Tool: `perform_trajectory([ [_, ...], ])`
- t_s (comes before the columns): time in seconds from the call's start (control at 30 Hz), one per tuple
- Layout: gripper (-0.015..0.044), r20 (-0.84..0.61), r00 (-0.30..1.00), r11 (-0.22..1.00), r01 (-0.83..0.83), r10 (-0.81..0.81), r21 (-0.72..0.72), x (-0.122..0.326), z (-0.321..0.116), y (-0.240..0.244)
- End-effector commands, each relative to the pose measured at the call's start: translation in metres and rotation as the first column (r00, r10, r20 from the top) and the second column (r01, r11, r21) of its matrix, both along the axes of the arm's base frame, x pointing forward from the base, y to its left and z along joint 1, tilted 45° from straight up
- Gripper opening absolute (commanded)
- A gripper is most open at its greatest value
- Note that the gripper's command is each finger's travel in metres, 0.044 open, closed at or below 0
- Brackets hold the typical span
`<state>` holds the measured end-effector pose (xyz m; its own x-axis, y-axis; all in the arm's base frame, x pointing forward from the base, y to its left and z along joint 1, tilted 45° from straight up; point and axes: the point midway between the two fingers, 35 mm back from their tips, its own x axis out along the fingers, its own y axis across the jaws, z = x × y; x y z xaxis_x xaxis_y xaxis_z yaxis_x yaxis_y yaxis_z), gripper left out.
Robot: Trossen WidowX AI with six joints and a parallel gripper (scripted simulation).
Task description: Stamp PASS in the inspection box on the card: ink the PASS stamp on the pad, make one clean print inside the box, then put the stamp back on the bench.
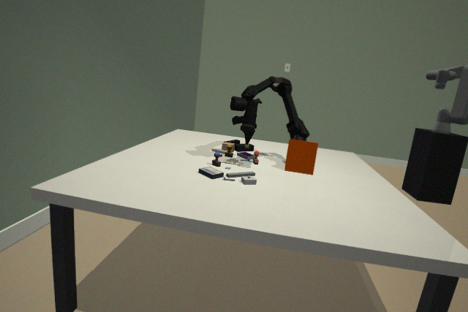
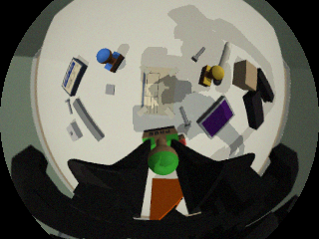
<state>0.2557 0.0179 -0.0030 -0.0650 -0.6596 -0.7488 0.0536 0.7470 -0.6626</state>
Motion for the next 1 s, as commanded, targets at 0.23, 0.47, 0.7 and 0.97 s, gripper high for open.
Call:
perform_trajectory([
  [0.23,0.0000,0.005,1.000,1.000,-0.004,0.004,-0.020,0.009,0.051,-0.056],
  [0.47,0.0000,0.001,1.000,0.999,0.005,-0.005,-0.047,0.003,0.082,-0.093],
  [0.7,0.0000,0.000,1.000,0.999,0.008,-0.008,-0.054,0.001,0.089,-0.101],
  [0.97,0.0000,0.000,1.000,0.999,0.009,-0.009,-0.054,0.001,0.085,-0.104],
])
